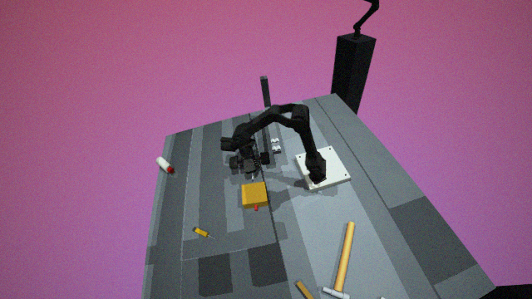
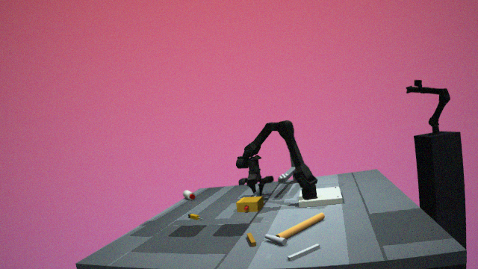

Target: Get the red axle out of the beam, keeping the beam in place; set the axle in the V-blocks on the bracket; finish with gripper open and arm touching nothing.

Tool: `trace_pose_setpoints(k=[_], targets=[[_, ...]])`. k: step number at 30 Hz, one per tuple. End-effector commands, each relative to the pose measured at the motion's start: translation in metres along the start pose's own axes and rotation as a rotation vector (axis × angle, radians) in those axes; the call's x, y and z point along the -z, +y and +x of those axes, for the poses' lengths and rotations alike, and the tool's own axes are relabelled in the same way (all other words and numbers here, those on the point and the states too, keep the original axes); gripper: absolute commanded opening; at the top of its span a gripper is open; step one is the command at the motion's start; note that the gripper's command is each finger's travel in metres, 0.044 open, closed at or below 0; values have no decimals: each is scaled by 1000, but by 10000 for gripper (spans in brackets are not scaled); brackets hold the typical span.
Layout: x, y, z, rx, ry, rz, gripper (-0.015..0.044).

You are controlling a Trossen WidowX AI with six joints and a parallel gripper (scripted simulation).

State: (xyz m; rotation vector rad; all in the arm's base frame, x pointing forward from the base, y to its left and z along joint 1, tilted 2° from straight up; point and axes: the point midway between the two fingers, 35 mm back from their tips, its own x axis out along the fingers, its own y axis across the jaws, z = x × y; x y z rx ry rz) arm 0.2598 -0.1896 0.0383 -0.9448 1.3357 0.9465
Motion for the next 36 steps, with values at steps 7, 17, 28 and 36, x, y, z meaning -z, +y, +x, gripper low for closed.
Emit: trace_pose_setpoints(k=[7,17,28,36], targets=[[1,-2,-17,3,4,-4,0],[1,-2,-33,3,4,-4,0],[0,-1,-51,3,4,-4,0],[-6,-13,-54,5,3,-4,0]])
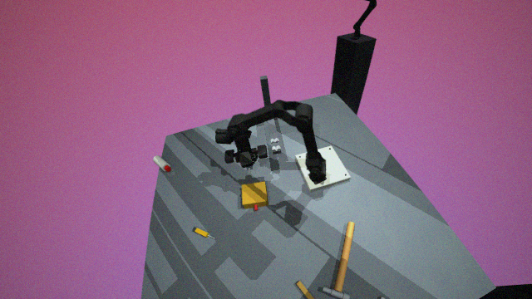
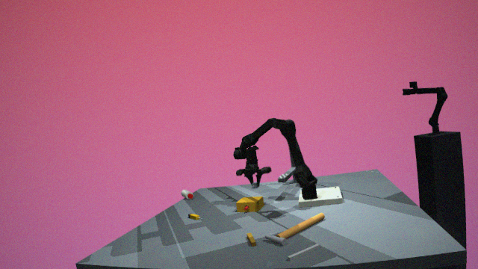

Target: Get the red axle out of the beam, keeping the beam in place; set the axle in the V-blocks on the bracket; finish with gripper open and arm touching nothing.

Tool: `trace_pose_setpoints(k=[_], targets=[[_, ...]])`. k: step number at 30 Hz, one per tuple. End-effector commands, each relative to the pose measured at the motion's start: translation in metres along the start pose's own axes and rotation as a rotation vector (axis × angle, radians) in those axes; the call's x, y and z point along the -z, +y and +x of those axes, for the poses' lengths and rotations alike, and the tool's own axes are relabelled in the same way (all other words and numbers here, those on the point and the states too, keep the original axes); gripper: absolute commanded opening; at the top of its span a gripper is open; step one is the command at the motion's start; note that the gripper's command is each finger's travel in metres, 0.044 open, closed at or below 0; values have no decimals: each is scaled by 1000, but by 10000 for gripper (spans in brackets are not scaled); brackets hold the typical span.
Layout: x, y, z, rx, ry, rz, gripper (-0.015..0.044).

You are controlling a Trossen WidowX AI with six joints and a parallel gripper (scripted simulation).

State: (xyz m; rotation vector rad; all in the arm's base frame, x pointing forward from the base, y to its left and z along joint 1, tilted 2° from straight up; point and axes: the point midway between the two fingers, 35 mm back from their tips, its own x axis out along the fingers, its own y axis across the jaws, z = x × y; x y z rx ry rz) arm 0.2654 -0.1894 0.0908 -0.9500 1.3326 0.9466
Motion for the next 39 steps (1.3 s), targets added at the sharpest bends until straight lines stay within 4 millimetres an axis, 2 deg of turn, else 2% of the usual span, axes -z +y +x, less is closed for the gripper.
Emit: trace_pose_setpoints(k=[1,6,39], targets=[[-5,-11,-1,1,3,0,0],[-12,-28,-2,3,2,0,0],[-12,-31,49,3,2,0,0]])
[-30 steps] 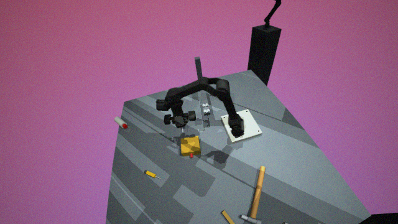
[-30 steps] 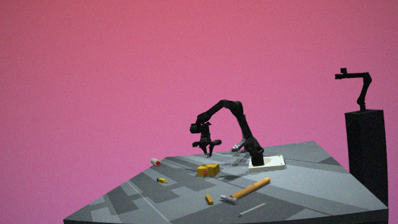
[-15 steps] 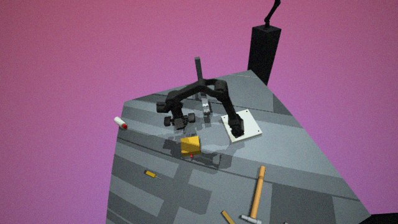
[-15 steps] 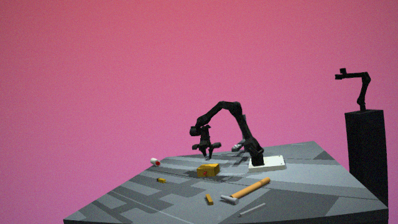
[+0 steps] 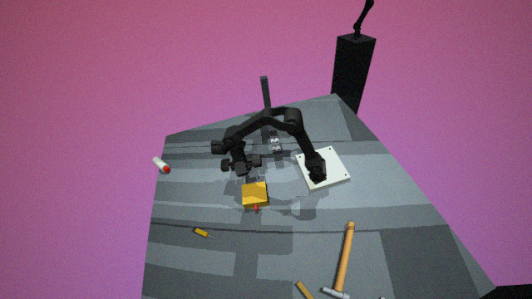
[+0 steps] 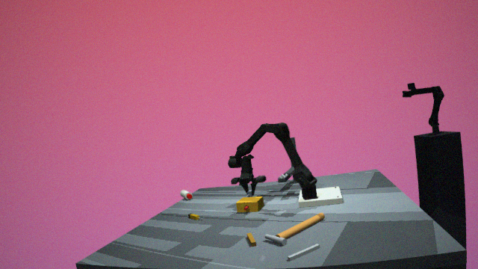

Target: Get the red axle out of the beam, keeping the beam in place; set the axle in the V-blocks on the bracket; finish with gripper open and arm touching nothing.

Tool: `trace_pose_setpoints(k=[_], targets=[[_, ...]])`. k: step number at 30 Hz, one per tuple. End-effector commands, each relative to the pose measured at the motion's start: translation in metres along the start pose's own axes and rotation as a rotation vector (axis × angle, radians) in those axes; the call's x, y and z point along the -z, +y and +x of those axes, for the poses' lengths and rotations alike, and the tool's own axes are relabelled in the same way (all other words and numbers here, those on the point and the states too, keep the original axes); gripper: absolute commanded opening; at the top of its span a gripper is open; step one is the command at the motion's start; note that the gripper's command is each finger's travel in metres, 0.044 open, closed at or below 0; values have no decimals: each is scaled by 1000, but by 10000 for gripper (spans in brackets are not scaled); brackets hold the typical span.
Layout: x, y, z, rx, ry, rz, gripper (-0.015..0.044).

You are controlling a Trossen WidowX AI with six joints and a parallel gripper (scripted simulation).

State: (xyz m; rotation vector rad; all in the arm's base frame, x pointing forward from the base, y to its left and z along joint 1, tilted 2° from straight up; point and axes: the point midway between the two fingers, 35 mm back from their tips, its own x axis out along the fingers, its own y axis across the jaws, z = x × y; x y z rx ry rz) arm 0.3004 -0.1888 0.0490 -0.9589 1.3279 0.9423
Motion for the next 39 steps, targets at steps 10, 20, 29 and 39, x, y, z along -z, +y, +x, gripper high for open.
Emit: trace_pose_setpoints(k=[10,20,29,39], targets=[[-1,3,23,-5,0,4,0],[-1,4,35,-5,0,4,0],[-1,3,32,-3,-1,0,236],[-1,2,14,-5,0,4,440]])
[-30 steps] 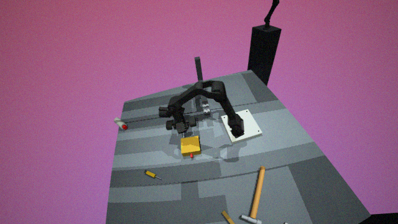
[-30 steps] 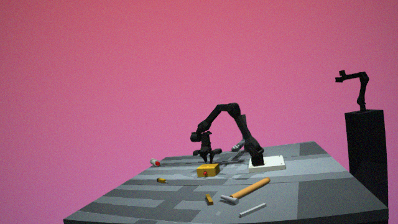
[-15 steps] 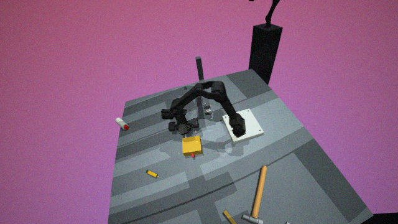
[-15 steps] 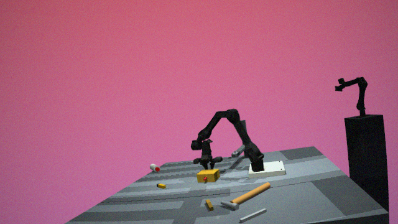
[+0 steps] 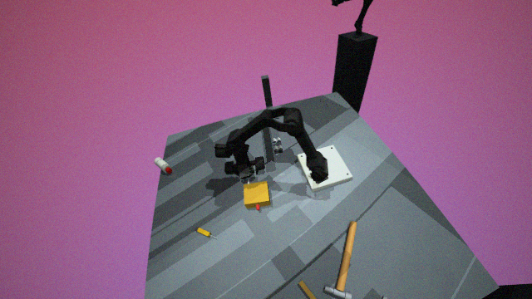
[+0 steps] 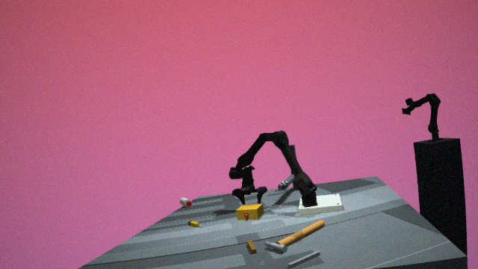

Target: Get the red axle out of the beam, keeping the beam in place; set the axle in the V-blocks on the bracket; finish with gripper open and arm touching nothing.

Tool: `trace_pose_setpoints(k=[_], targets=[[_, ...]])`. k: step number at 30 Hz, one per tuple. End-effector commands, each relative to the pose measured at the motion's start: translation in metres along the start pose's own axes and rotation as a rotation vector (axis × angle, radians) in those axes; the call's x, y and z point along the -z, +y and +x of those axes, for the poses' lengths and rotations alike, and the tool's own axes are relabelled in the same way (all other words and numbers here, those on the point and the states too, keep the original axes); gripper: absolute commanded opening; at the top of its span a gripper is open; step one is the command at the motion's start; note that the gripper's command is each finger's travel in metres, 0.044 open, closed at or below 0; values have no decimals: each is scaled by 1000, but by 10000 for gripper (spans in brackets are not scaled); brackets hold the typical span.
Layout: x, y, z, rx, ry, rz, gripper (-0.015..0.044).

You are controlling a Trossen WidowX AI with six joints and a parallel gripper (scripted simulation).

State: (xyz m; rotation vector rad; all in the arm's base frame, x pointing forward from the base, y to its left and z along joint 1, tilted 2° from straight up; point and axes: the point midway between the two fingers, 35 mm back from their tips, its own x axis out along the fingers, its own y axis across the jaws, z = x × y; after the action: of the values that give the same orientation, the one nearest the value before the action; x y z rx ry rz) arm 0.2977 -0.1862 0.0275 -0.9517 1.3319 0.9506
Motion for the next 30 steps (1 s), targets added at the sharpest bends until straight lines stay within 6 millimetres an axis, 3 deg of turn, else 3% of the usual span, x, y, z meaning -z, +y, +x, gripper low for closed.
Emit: trace_pose_setpoints(k=[1,19,20,24,30], targets=[[0,-1,-10,5,2,4,440],[0,-1,-53,5,2,4,440],[-1,-1,-46,2,0,15,440],[-13,-2,-46,3,-1,201,440],[-46,-2,-46,3,-4,688,440]])
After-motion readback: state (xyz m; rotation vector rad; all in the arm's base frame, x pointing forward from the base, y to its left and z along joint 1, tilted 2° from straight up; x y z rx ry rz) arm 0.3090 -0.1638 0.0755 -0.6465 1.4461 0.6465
